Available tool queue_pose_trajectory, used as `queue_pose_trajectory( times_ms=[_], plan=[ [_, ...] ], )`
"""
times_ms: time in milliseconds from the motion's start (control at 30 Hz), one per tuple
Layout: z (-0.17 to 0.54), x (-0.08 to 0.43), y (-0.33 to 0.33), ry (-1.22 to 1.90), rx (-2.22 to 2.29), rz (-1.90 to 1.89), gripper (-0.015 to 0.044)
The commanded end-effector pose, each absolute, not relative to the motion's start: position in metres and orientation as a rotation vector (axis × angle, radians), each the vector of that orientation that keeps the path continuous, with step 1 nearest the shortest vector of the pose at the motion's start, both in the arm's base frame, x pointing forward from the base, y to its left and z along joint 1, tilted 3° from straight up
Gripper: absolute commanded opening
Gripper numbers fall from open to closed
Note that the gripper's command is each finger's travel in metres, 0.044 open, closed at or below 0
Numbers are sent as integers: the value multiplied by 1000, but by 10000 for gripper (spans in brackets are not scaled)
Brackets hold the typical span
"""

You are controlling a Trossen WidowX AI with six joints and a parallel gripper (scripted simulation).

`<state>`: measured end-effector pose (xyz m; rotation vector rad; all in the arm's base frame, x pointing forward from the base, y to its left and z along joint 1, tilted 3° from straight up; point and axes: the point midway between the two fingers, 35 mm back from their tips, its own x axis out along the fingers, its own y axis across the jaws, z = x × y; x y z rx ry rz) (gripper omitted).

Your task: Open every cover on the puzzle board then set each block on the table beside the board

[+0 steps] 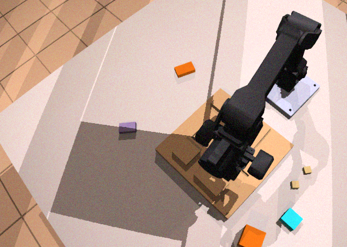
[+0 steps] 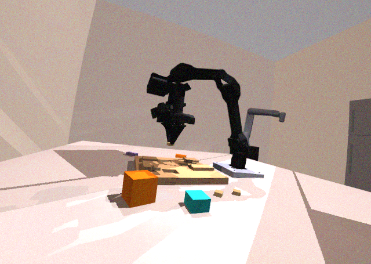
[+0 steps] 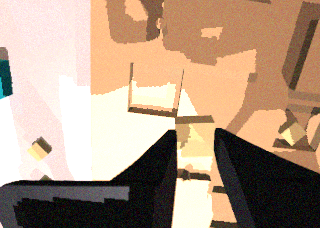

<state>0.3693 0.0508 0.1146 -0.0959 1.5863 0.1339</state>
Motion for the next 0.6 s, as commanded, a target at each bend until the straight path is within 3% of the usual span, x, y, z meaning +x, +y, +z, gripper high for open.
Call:
queue_pose_trajectory(
  times_ms=[0, 567],
  plan=[
    [117, 369, 34, 1581, -99, 131, 80],
    [117, 363, -34, 1580, -105, 125, 80]
  ],
)
